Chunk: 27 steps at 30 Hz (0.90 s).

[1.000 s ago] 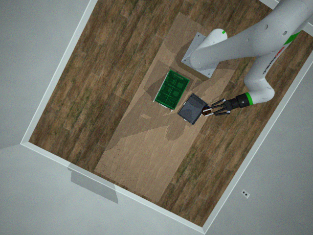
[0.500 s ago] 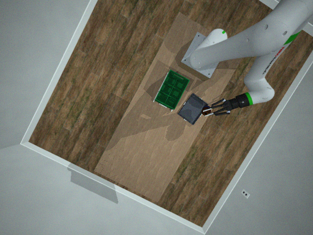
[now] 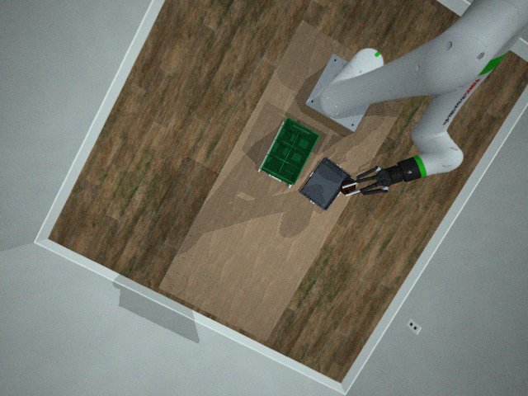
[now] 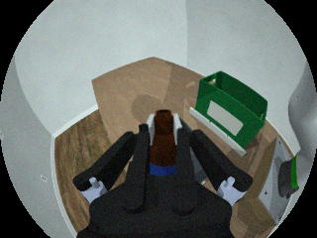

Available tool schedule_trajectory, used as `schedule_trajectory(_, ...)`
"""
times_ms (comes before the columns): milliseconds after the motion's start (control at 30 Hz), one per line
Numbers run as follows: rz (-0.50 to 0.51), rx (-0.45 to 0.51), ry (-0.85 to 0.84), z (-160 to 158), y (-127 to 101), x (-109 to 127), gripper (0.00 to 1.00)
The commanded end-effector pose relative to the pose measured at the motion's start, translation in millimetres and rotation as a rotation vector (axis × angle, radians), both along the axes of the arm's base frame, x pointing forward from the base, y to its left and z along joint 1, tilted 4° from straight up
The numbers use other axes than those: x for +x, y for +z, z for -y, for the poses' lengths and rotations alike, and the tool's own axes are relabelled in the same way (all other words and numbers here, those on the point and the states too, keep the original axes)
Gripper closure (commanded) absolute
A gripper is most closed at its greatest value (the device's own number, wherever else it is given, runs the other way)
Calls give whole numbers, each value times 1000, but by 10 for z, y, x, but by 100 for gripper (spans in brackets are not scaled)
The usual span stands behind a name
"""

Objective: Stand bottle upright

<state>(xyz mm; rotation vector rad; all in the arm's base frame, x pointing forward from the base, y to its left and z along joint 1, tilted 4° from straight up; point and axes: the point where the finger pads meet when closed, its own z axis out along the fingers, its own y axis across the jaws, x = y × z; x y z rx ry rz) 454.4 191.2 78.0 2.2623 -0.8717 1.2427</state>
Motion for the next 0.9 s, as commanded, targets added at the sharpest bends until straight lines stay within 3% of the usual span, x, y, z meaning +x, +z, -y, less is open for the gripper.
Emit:
schedule_trajectory(0,1,0,0,-1,2,1,100)
schedule_trajectory(867,84,-84,3,-1,-19,-9,100)
